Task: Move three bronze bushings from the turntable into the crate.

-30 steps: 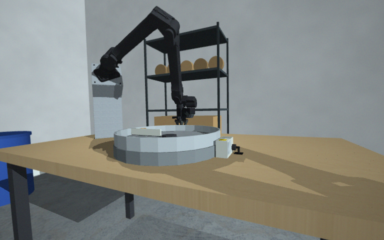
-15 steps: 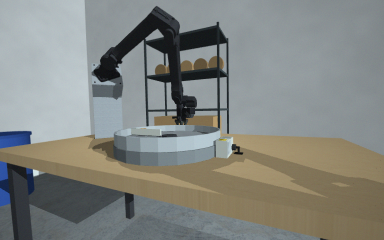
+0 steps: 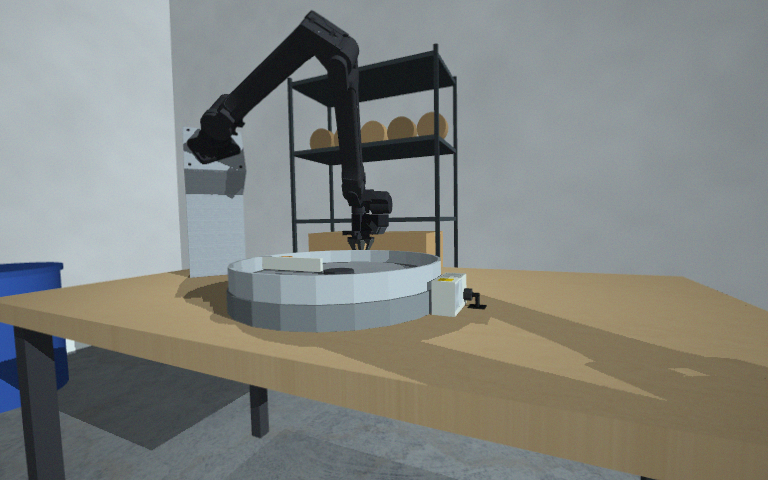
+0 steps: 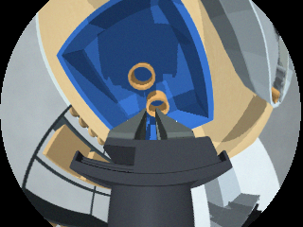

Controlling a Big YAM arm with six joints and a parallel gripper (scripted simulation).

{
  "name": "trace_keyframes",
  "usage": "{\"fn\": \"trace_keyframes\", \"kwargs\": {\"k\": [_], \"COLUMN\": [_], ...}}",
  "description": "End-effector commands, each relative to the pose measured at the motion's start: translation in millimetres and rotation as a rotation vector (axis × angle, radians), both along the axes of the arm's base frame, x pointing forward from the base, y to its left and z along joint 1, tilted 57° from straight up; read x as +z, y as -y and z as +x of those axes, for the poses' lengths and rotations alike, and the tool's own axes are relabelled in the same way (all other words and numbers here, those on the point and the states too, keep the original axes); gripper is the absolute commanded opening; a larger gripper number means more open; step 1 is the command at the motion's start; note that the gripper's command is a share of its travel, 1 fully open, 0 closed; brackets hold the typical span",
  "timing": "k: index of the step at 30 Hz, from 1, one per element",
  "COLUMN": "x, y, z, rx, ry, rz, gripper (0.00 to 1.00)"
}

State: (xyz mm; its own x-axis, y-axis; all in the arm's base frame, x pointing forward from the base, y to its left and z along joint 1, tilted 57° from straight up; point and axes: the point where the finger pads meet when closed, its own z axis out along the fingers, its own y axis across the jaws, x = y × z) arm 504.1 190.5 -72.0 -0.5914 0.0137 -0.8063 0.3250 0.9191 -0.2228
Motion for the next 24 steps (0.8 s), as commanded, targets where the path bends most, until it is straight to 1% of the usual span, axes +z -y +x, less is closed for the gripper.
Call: {"fn": "trace_keyframes", "kwargs": {"k": [1, 6, 8, 9, 11, 16, 20, 24], "x": [20.2, 33.9, 33.9, 38.5, 41.9, 50.9, 56.1, 56.3], "y": [-21.8, -31.1, -31.1, -35.1, -36.6, -42.7, -47.2, -46.5], "z": [-17.3, -34.8, -34.8, -35.9, -45.0, -57.4, -59.5, -60.1], "rx": [0.025, 0.025, 0.025, 0.025, 0.025, 0.025, 0.025, 0.023], "ry": [0.017, 0.019, 0.019, 0.024, 0.020, 0.020, 0.025, 0.024], "rz": [0.020, 0.021, 0.021, 0.026, 0.022, 0.022, 0.027, 0.027], "gripper": [0.13, 0.13, 0.13, 0.13, 0.13, 0.13, 0.13, 0.13]}}
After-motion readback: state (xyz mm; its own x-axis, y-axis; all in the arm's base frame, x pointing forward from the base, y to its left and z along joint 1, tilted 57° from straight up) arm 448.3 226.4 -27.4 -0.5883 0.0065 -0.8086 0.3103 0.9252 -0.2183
